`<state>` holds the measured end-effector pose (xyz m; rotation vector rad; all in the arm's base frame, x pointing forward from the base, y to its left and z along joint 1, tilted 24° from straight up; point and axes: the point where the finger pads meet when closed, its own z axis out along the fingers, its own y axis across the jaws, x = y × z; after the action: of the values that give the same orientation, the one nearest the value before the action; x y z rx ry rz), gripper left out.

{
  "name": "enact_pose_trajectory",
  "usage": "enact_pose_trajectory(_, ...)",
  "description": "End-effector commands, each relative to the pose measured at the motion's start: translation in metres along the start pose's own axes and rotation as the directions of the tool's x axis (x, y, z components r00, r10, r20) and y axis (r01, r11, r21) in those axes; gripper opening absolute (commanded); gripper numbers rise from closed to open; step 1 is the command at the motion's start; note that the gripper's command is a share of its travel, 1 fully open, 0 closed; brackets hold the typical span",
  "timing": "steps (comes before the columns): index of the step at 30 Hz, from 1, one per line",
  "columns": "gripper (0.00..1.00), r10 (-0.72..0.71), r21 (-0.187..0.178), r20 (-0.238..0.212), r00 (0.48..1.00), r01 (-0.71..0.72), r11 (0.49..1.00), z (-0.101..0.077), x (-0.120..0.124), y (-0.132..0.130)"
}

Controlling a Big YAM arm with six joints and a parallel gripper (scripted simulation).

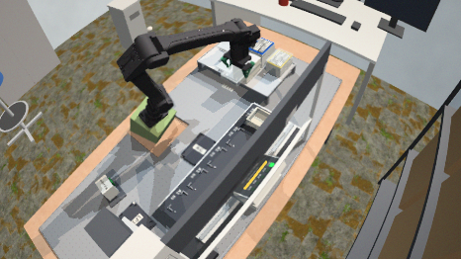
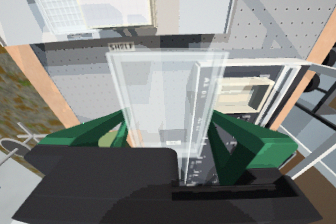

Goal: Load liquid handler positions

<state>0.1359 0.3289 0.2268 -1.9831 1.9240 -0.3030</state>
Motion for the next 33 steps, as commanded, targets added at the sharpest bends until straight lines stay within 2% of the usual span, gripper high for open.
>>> enact_pose_trajectory(1,0.0,-0.01,0.021,0.061,0.998,0.009,1.0,-0.02,-0.019,-0.021)
enact_pose_trajectory(2,0.0,-0.021,0.013,0.043,0.999,0.02,1.0,-0.015,-0.011,-0.011)
enact_pose_trajectory(4,0.0,-0.047,0.009,0.04,0.998,0.047,0.999,-0.011,-0.009,-0.004)
enact_pose_trajectory(5,0.0,-0.021,0.013,0.043,0.999,0.02,1.0,-0.015,-0.011,-0.011)
enact_pose_trajectory(14,0.0,-0.021,0.013,0.043,0.999,0.02,1.0,-0.015,-0.011,-0.011)
enact_pose_trajectory(15,0.0,-0.011,0.02,0.061,0.998,0.01,1.0,-0.02,-0.02,-0.026)
enact_pose_trajectory(24,0.0,-0.015,0.026,0.054,0.998,0.013,1.0,-0.018,-0.021,-0.071)
enact_pose_trajectory(26,0.0,-0.02,0.019,0.04,0.999,0.019,1.0,-0.012,-0.017,-0.067)
enact_pose_trajectory(27,0.0,-0.059,-0.002,0.013,0.998,0.059,0.998,-0.002,-0.01,-0.048)
enact_pose_trajectory(29,0.0,-0.059,-0.002,0.013,0.998,0.059,0.998,-0.002,-0.01,-0.048)
enact_pose_trajectory(30,0.0,-0.046,0.015,0.044,0.998,0.046,0.999,-0.016,-0.021,-0.059)
enact_pose_trajectory(31,0.0,-0.042,0.022,0.054,0.998,0.041,0.999,-0.021,-0.029,-0.062)
enact_pose_trajectory(33,0.0,-0.022,0.02,0.049,0.999,0.021,1.0,-0.021,-0.038,-0.061)
